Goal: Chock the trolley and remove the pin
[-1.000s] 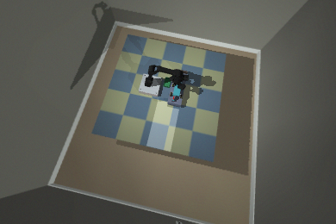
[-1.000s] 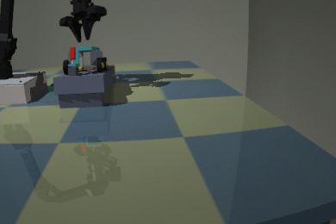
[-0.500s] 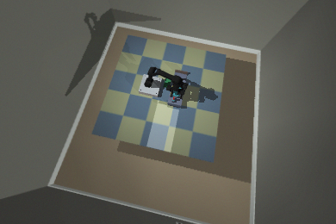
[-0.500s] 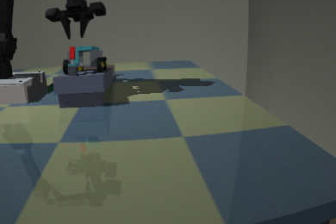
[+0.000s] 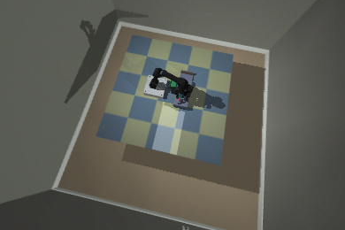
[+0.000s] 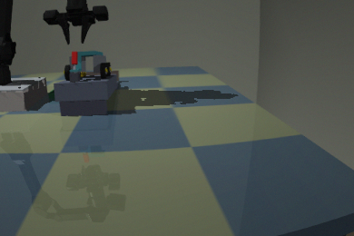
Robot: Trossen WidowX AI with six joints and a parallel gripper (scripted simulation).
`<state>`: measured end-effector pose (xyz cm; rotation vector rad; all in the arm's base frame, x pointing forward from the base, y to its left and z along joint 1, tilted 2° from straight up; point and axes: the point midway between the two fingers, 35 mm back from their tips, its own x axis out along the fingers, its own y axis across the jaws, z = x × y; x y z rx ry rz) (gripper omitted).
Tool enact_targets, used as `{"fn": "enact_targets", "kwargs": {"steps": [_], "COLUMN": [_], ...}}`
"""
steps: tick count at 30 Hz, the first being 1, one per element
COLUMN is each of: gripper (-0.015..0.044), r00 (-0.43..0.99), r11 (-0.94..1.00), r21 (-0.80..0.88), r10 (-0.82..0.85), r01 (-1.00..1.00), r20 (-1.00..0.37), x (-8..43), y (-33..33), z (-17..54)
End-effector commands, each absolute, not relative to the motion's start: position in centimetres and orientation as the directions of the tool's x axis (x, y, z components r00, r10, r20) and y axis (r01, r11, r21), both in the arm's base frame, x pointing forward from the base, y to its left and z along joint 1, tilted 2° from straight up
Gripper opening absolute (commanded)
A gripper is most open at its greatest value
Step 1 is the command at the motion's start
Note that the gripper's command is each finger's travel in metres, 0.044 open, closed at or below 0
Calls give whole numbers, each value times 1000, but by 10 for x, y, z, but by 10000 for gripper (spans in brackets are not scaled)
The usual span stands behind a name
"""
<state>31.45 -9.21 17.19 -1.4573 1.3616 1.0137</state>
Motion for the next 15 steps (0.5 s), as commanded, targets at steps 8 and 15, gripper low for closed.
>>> {"fn": "enact_targets", "kwargs": {"steps": [8,15], "gripper": [190,190], "r00": [63,63], "r11": [-22,-22], "r21": [-60,-60], "r10": [-288,-288], "r01": [-998,-998], "r20": [-956,-955], "x": [315,315], "y": [-97,-99], "z": [155,148]}}
